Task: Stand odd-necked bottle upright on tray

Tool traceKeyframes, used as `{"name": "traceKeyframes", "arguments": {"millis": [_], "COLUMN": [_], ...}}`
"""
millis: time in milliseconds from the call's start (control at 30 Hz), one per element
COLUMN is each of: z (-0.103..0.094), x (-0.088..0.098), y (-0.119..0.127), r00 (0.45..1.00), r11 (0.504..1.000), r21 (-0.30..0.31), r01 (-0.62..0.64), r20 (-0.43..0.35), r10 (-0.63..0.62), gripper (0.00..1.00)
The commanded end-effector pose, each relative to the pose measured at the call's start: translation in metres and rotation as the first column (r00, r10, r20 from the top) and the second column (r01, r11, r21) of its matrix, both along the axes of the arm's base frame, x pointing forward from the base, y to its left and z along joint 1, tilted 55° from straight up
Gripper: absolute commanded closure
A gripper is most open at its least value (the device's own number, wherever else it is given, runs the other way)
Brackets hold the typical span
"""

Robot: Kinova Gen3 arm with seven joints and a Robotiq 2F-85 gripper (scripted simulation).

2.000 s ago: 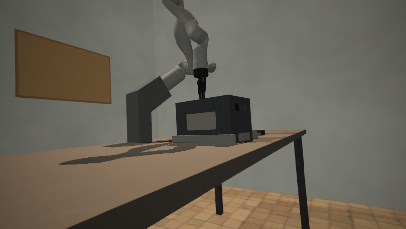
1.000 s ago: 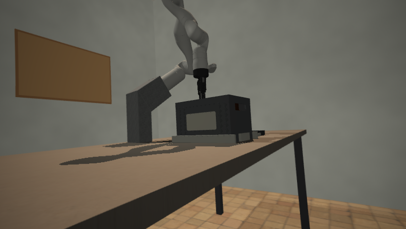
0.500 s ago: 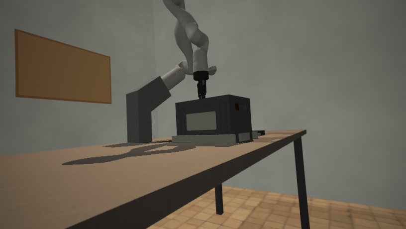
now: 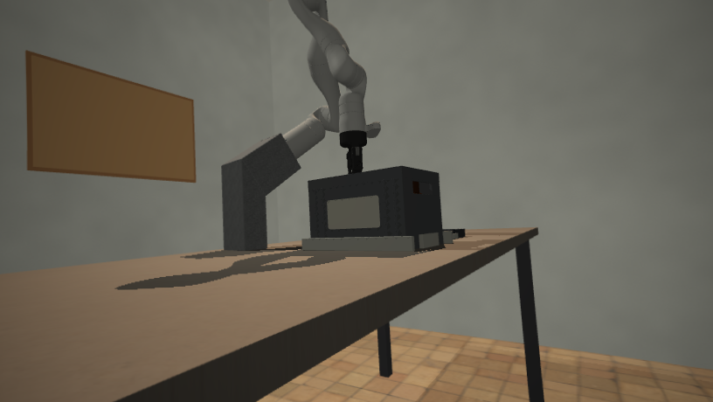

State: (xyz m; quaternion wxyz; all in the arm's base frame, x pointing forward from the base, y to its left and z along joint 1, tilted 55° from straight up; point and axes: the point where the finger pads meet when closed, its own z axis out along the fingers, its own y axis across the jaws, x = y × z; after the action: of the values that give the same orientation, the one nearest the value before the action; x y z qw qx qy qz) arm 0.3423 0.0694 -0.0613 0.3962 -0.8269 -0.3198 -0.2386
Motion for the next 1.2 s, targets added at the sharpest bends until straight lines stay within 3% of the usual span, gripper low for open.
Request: {"name": "traceKeyframes", "arguments": {"millis": [0,1167], "z": [-0.0011,-0.0056], "x": [0.0002,0.0012], "y": [0.0028,0.0091], "r00": [1.000,1.000], "r11": [1.000,1.000], "r21": [0.000,0.000], "r01": [-0.003,-0.003], "r20": [0.000,0.000], "r10": [0.003,0.003], "gripper": [0.36,0.36]}}
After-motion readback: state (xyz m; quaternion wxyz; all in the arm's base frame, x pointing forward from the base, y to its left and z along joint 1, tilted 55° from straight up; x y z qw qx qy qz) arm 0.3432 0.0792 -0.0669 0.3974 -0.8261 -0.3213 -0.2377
